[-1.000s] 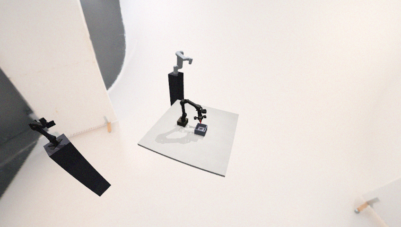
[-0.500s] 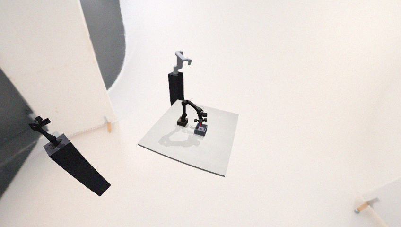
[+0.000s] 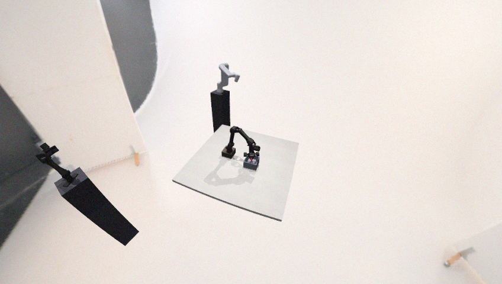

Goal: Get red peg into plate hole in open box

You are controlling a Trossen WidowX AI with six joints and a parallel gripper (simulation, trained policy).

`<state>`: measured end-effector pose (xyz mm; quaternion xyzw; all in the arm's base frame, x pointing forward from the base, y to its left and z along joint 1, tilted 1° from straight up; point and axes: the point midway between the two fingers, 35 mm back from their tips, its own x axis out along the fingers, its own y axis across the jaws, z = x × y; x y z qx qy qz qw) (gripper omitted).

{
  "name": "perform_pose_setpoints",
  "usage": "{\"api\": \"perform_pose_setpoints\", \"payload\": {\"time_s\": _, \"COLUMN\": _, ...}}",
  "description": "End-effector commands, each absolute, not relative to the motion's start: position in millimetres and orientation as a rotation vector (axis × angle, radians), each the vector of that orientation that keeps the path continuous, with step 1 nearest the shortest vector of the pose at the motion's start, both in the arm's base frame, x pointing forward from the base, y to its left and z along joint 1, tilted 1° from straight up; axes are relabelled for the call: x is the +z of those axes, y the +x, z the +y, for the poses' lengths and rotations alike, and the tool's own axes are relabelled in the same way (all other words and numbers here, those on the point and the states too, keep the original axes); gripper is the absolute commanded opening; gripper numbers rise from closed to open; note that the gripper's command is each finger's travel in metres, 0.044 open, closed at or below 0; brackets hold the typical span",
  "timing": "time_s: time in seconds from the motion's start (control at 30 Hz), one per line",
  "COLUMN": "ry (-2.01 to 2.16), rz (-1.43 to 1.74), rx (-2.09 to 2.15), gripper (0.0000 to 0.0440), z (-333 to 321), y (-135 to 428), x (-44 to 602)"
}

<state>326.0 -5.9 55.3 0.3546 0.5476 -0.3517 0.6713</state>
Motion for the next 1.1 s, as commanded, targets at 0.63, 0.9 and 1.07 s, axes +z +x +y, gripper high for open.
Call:
{"api": "perform_pose_setpoints", "payload": {"time_s": 0.63, "ry": 0.767, "rz": 1.217, "rx": -0.768, "gripper": 0.044, "z": -35, "y": 375, "x": 51}}
{"api": "perform_pose_setpoints", "payload": {"time_s": 0.9, "ry": 0.782, "rz": 1.126, "rx": -0.772, "gripper": 0.044, "z": -57, "y": 396, "x": 62}}
{"api": "perform_pose_setpoints", "payload": {"time_s": 1.07, "ry": 0.788, "rz": 1.078, "rx": -0.774, "gripper": 0.044, "z": -68, "y": 406, "x": 67}}
